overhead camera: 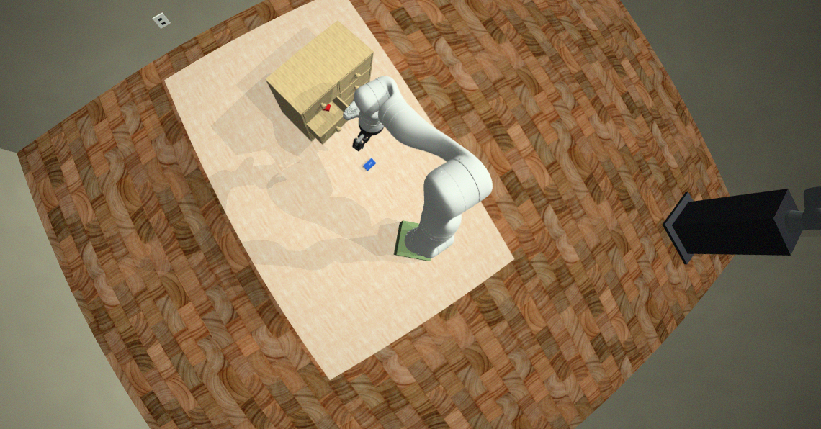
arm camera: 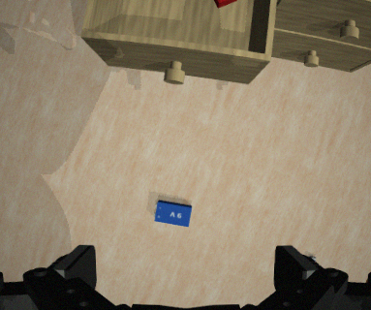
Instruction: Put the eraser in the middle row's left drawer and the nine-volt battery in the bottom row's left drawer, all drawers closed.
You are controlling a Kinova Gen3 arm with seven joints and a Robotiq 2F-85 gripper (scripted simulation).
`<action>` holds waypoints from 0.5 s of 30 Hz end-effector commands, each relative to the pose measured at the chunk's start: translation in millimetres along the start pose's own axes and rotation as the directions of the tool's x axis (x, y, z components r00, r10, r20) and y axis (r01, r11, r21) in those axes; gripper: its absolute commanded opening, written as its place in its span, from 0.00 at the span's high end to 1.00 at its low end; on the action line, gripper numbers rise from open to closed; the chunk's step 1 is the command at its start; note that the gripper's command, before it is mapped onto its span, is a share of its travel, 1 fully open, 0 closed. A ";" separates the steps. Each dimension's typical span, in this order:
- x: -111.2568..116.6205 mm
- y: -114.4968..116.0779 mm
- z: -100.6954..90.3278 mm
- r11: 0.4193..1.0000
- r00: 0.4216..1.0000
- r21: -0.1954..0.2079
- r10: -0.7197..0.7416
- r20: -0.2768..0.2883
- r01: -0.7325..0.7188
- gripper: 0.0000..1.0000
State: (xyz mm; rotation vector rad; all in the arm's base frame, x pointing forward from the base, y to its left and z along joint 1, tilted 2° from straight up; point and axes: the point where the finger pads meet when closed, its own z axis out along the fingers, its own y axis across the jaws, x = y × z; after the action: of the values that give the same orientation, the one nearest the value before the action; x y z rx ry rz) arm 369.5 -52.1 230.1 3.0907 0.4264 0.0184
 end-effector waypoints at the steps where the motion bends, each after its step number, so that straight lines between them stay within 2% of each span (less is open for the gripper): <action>1: -0.9 -0.1 -1.3 1.000 1.000 0.001 -0.025 -0.002 0.025 0.00; 8: -5.3 -4.1 -3.2 0.986 0.986 0.009 -0.167 0.000 0.167 0.00; 15: -10.3 -8.3 -5.4 0.947 0.947 0.017 -0.322 -0.001 0.322 0.00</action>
State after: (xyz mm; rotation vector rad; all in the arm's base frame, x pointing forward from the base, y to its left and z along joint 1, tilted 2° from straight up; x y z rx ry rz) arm 357.9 -45.6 233.2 2.9964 0.9191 -0.0019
